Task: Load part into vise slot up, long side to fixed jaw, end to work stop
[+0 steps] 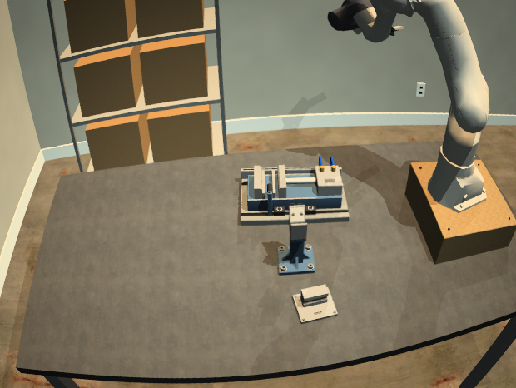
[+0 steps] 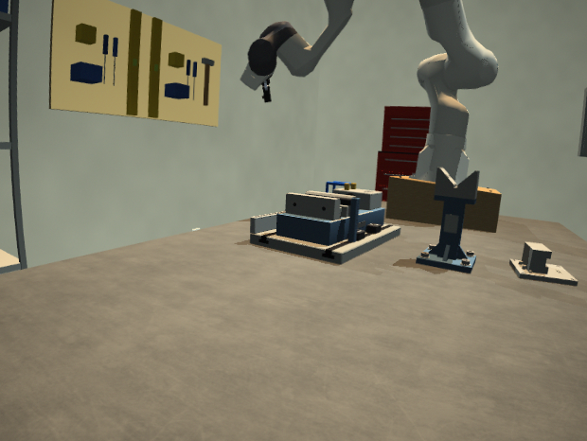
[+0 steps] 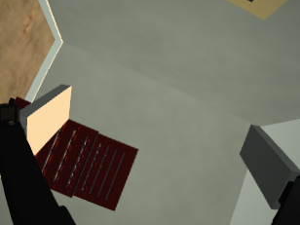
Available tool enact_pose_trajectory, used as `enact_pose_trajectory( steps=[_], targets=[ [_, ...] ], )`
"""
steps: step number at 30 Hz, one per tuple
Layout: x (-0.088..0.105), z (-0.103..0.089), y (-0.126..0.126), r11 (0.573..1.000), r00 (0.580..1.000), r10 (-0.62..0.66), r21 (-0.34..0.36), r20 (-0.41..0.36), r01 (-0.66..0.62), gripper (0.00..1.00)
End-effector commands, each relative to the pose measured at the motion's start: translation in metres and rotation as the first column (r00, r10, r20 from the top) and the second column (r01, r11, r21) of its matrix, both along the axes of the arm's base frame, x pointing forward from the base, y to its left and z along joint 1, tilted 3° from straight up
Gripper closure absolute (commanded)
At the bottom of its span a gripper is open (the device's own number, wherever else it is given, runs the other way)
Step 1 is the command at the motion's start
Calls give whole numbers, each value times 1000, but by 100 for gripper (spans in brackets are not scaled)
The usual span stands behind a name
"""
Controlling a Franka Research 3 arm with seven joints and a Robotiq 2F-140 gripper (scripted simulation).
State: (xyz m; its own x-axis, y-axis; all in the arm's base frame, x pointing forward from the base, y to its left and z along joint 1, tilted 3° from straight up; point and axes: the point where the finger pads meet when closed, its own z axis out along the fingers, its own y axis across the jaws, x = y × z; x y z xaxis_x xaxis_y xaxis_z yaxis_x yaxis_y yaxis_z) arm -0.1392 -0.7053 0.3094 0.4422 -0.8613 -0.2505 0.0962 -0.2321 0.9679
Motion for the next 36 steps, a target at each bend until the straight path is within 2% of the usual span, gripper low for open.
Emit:
enact_pose_trajectory(
  steps=[1, 3, 4, 5, 10, 13, 36],
  targets=[
    [36, -26, 6, 994, 990, 23, -106, 136, -9, 0],
    [57, -37, 10, 993, 982, 35, -120, 185, -13, 0],
    [57, -37, 10, 993, 982, 35, -120, 185, -13, 0],
    [75, -47, 13, 991, 973, 45, -132, 227, -15, 0],
    [128, -74, 27, 987, 937, 71, -161, 342, -16, 0],
    [132, -76, 28, 987, 933, 73, -163, 352, -16, 0],
    [132, -76, 28, 987, 933, 73, -163, 352, -16, 0]
  ],
)
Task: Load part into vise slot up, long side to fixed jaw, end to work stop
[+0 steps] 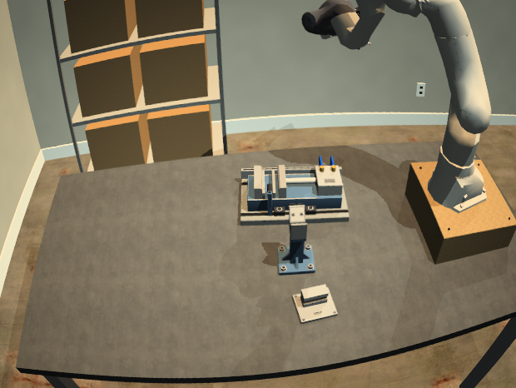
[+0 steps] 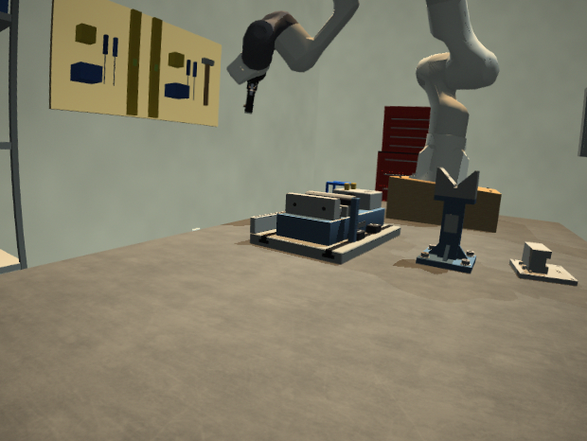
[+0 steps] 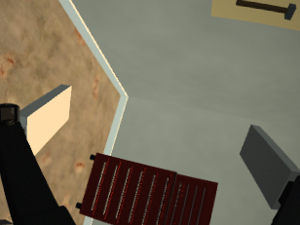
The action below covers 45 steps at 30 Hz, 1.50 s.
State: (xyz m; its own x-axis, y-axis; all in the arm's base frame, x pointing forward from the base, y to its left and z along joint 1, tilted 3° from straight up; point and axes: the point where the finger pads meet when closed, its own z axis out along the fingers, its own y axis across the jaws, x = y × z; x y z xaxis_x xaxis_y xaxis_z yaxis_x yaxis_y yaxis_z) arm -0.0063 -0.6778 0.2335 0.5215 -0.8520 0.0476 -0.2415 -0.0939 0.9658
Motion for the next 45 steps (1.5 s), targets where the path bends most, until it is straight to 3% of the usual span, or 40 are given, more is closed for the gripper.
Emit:
enact_pose_trajectory(
  steps=[1, 2, 4, 28, 29, 31, 45],
  targets=[
    [-1, -1, 1, 1000, 1000, -6, -13, 12, 6, 0],
    [62, -29, 23, 999, 986, 13, -36, 169, -7, 0],
    [76, -35, 29, 999, 983, 15, -37, 185, -8, 0],
    [77, -35, 29, 999, 983, 15, -37, 185, -8, 0],
    [139, -59, 60, 999, 940, 25, -46, 341, -10, 0],
    [153, -65, 68, 999, 938, 25, -46, 346, -10, 0],
    [154, -65, 68, 999, 938, 25, -46, 346, -10, 0]
  ],
)
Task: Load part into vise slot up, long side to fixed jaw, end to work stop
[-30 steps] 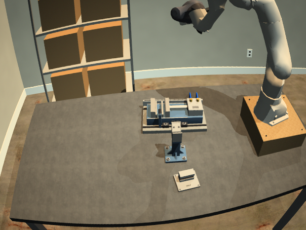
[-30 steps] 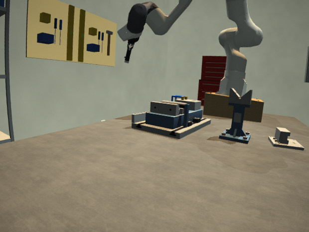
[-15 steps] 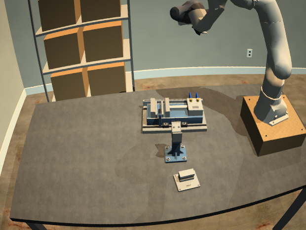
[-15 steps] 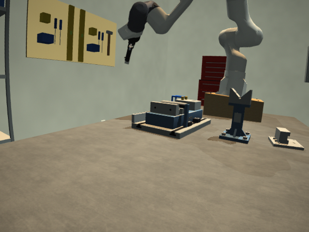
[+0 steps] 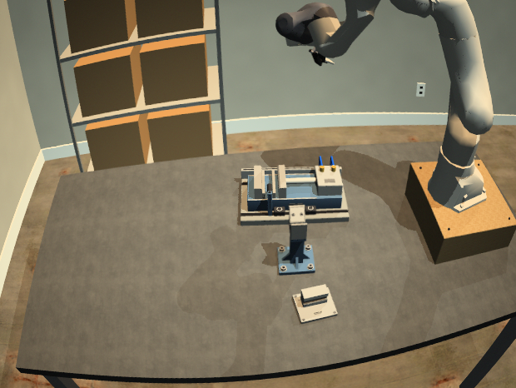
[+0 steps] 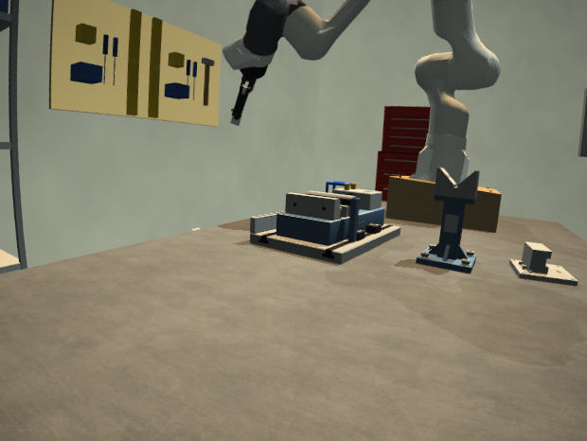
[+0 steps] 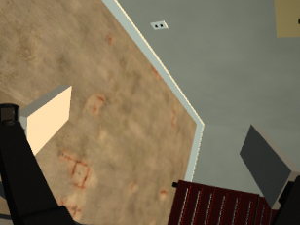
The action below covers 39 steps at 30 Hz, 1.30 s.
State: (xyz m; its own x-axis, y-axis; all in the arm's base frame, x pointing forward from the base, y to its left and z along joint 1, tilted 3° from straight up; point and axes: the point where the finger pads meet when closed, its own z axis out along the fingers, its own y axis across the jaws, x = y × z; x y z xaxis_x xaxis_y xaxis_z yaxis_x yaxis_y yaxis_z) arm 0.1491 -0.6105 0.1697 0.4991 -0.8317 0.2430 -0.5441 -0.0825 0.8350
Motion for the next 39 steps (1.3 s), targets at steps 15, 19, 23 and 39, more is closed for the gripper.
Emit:
enact_pose_trajectory(
  steps=[15, 19, 23, 39],
  targets=[
    [72, -25, 49, 1000, 985, -17, -3, 174, 18, 0],
    [72, -25, 49, 1000, 985, -17, -3, 174, 18, 0],
    [72, -25, 49, 1000, 985, -17, -3, 174, 18, 0],
    [139, -43, 106, 999, 949, -30, 24, 312, 23, 0]
  ],
)
